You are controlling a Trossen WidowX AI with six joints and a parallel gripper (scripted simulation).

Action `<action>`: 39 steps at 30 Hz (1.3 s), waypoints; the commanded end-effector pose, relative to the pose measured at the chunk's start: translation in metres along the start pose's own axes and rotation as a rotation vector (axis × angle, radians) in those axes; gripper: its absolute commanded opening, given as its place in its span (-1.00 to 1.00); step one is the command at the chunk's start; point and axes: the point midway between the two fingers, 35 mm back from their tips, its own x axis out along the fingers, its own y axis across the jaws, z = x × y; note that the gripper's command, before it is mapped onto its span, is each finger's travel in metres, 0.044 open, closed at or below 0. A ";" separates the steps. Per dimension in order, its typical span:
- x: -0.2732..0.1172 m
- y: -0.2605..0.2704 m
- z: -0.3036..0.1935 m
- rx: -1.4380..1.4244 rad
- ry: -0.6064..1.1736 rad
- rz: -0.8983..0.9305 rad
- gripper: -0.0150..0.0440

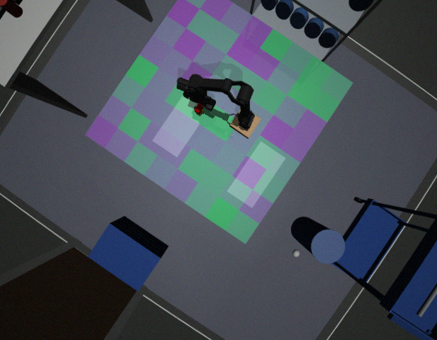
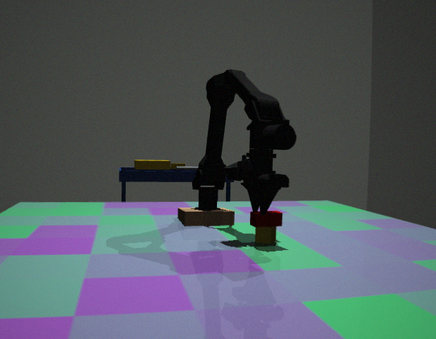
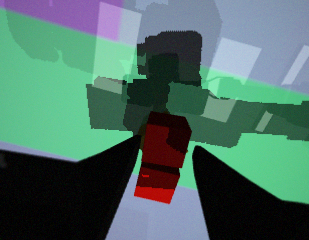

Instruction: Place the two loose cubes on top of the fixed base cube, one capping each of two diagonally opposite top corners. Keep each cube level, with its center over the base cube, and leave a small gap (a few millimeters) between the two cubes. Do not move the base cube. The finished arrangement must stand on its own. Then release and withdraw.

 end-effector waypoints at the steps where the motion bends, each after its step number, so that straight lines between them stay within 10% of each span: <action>1: -0.008 0.001 0.000 -0.001 0.001 0.009 0.20; 35: -0.055 0.001 0.000 -0.001 0.001 0.010 0.20; 39: -0.054 0.000 -0.009 0.003 0.001 0.006 0.56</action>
